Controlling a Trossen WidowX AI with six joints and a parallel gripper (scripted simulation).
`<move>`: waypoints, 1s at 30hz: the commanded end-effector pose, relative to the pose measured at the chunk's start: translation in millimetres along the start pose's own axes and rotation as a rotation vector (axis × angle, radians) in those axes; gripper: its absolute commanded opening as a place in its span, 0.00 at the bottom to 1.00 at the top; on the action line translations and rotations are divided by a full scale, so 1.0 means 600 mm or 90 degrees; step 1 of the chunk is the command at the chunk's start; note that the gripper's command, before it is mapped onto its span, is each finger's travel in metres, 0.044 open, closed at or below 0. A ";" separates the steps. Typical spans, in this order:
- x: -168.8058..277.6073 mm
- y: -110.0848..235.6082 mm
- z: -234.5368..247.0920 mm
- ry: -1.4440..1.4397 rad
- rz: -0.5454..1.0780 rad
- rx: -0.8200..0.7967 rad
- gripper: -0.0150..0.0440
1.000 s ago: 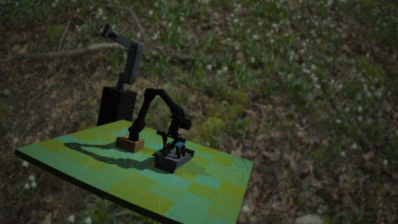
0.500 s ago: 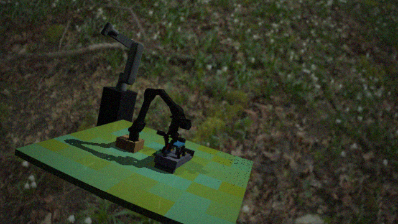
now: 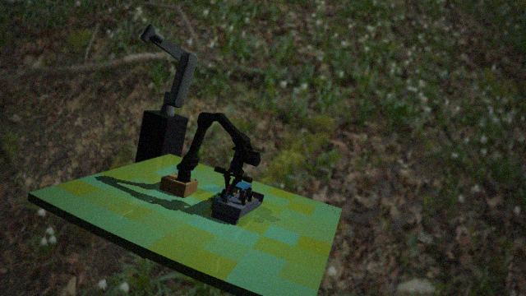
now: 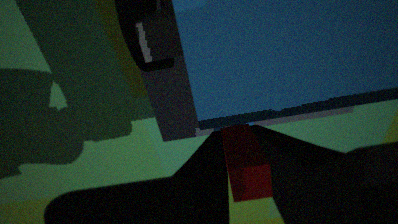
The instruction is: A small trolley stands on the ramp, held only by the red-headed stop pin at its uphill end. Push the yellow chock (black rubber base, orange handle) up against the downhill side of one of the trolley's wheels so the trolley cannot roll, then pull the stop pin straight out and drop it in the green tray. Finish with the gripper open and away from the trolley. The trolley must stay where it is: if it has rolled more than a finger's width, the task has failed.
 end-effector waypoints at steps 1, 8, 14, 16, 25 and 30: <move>0.002 0.009 0.000 -0.002 0.002 0.004 0.25; 0.002 0.014 0.001 -0.002 0.002 0.004 0.25; 0.002 0.019 0.001 -0.002 0.002 0.004 0.25; 0.002 0.020 0.001 -0.002 0.002 0.004 0.25; 0.002 0.027 0.001 -0.002 0.002 0.004 0.25; 0.003 0.031 0.001 -0.002 0.002 0.004 0.25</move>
Point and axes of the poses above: the point midway between the two fingers, 35 mm back from their tips, its own y axis back along the fingers, its own z axis across the jaws, x = y × z, the point moved 4 cm from there along y, back along the fingers, and after that the axes turned 3 degrees about y, right-handed, at the moved point
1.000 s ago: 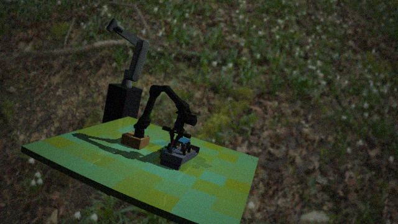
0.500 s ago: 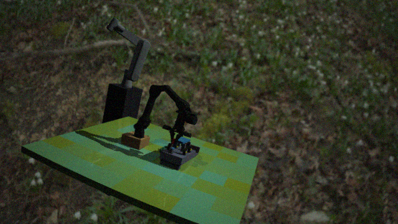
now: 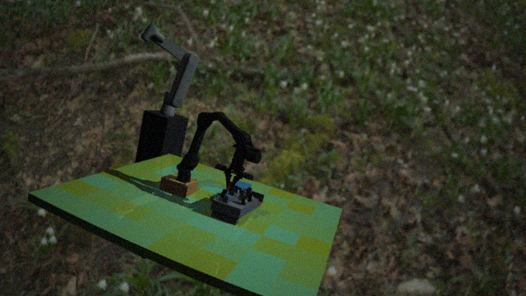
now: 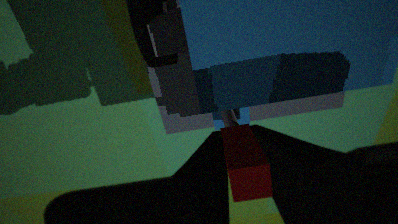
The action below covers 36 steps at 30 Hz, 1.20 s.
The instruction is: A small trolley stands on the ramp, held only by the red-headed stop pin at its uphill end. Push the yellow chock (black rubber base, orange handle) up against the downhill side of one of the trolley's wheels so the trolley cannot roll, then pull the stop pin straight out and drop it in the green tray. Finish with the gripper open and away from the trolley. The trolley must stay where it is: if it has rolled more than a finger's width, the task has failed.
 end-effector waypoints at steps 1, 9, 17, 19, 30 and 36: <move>0.002 0.009 0.000 -0.004 0.004 0.004 0.25; 0.003 0.015 0.000 -0.004 0.004 0.004 0.25; 0.004 0.022 0.000 -0.004 0.004 0.004 0.25; 0.005 0.023 0.000 -0.004 0.004 0.004 0.25; 0.008 0.033 -0.001 -0.004 0.004 0.005 0.25; 0.011 0.038 -0.001 -0.004 0.004 0.005 0.25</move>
Point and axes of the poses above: the point midway between the two fingers, 35 mm back from their tips, its own y axis back along the fingers, its own z axis across the jaws, x = y × z, the point moved 4 cm from there along y, back along the fingers, and after that the axes turned 3 degrees about y, right-handed, at the moved point
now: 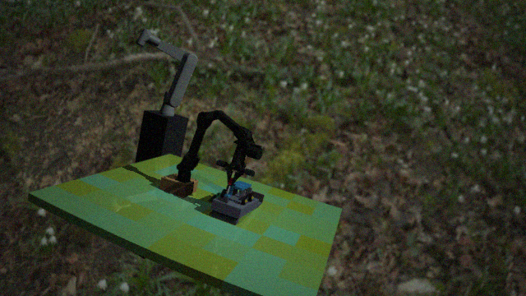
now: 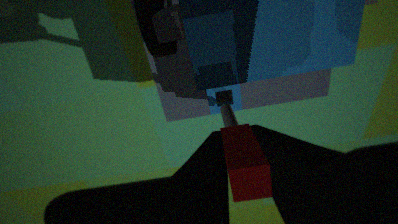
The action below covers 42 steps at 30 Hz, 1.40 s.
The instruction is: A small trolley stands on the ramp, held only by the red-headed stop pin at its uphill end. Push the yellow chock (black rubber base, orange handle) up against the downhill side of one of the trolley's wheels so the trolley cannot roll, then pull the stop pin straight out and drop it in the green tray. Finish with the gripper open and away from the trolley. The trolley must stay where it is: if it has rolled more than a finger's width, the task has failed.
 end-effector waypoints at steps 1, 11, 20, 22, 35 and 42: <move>0.004 0.007 0.000 -0.002 0.005 0.002 0.25; 0.030 0.002 0.002 -0.002 0.006 0.002 0.25; 0.053 0.001 0.003 -0.002 0.007 0.002 0.25; 0.052 0.001 0.007 -0.002 0.007 0.002 0.25; 0.046 -0.009 0.075 -0.002 0.006 0.000 0.25; 0.046 -0.010 0.112 -0.001 0.007 -0.001 0.25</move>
Point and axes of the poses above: the point midway between the two fingers, 35 mm back from their tips, its own y axis back along the fingers, its own z axis across the jaws, x = y × z, the point moved 4 cm from there along y, back along the fingers, and after that the axes turned 3 degrees about y, right-handed, at the moved point
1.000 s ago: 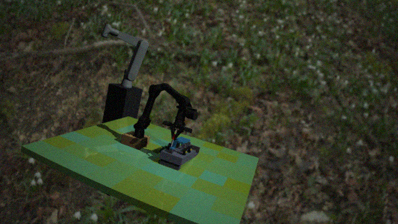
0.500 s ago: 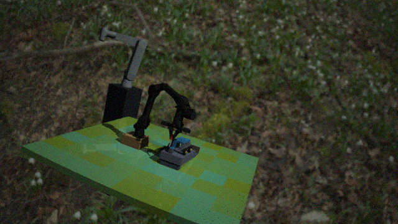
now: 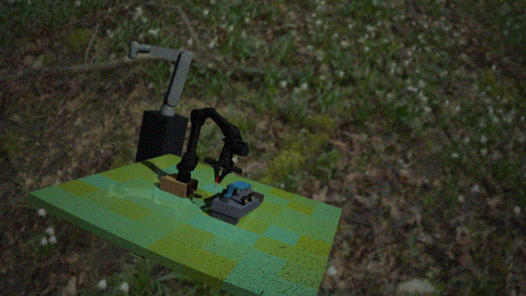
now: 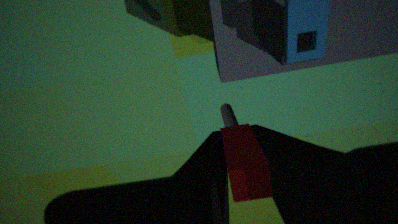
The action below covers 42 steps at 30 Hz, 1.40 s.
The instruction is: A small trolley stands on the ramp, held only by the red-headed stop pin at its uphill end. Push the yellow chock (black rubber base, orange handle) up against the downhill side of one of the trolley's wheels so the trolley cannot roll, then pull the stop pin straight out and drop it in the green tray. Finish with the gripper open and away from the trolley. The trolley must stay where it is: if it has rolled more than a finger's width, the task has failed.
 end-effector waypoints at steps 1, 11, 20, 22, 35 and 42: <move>0.001 0.004 0.025 0.000 0.004 0.007 0.25; 0.001 0.006 0.051 0.000 0.004 0.006 0.25; -0.054 0.008 0.045 0.000 0.002 0.006 0.25; -0.067 0.009 0.044 0.000 0.001 0.006 0.25; -0.151 0.015 0.036 0.000 -0.002 0.007 0.25; -0.195 0.021 0.033 0.000 -0.003 0.007 0.25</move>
Point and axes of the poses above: the point midway between the two fingers, 35 mm back from their tips, its own y axis back along the fingers, its own z axis across the jaws, x = y × z, the point moved 4 cm from there along y, back along the fingers, and after that the axes turned 3 degrees about y, right-handed, at the moved point
